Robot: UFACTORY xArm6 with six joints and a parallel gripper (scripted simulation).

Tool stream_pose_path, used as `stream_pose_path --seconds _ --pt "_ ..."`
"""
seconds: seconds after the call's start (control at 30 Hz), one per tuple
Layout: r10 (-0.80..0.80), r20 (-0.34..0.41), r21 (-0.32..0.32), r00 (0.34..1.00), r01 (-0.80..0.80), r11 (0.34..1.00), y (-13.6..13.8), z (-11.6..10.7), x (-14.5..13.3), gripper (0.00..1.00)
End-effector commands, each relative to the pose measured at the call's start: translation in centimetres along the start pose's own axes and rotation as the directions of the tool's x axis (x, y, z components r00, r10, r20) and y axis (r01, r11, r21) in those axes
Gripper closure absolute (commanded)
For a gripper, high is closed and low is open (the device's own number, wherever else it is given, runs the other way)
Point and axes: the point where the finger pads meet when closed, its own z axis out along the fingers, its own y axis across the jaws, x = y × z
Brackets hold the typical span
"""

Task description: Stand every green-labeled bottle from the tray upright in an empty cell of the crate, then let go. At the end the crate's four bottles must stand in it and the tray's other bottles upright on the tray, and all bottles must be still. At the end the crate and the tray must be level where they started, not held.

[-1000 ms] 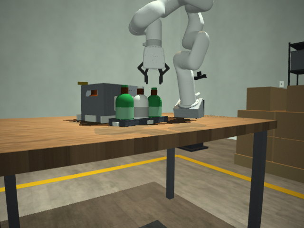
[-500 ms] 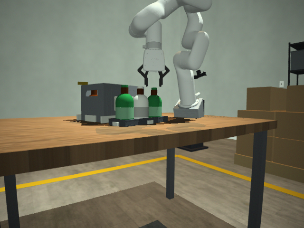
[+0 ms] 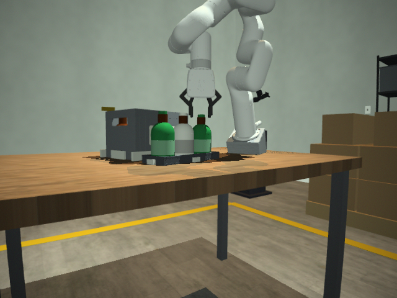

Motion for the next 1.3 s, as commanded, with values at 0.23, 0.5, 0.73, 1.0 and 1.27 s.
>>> stream_pose_path --seconds 0.23,0.5,0.73,1.0,1.27 --pt "-0.001 0.001 0.002 1.0 0.001 1.0 -0.07 0.83 -0.06 0.35" --pt "-0.001 0.001 0.002 1.0 0.001 1.0 -0.07 1.11 -0.06 0.35" --pt "-0.001 0.001 0.002 1.0 0.001 1.0 -0.07 1.13 -0.06 0.35" --pt "-0.001 0.001 0.002 1.0 0.001 1.0 -0.07 1.13 -0.06 0.35" --pt "-0.001 0.001 0.002 1.0 0.001 1.0 -0.07 1.13 -0.06 1.0"
